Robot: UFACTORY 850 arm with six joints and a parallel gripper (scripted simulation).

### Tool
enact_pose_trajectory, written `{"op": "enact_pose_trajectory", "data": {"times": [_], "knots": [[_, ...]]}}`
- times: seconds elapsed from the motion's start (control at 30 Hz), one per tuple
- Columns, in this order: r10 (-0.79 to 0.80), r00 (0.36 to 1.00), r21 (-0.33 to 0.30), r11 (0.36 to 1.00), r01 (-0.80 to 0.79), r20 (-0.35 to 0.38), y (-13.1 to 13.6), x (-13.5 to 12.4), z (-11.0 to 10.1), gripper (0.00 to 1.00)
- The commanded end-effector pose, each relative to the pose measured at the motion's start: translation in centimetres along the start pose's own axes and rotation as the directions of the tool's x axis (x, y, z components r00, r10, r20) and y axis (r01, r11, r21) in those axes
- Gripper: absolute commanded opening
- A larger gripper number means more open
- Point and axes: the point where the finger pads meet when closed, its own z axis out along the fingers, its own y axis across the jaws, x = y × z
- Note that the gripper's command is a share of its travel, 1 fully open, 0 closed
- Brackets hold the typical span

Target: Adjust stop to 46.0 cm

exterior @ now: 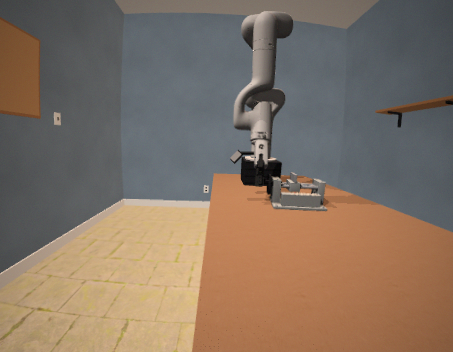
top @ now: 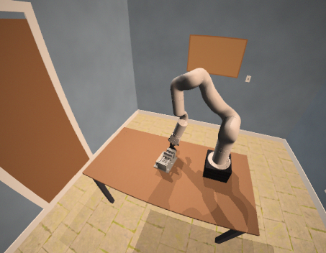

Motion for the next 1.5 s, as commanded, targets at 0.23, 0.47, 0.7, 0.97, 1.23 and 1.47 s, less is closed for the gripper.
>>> {"op": "enact_pose_trajectory", "data": {"times": [0.23,0.47,0.7,0.97,1.23,1.47], "knots": [[0.000,1.000,0.001,1.000,0.000,0.000,-0.1,0.0,0.8,0.06],[0.000,1.000,0.001,1.000,0.000,0.000,0.0,0.0,1.2,0.06],[0.000,1.000,0.001,1.000,0.000,0.000,0.0,0.0,1.5,0.06],[0.000,1.000,0.001,1.000,0.000,0.000,0.1,0.0,1.8,0.06],[0.000,1.000,0.001,1.000,0.000,0.000,0.3,0.0,2.0,0.06],[0.000,1.000,0.001,1.000,0.000,0.000,0.3,0.0,2.1,0.06]]}}
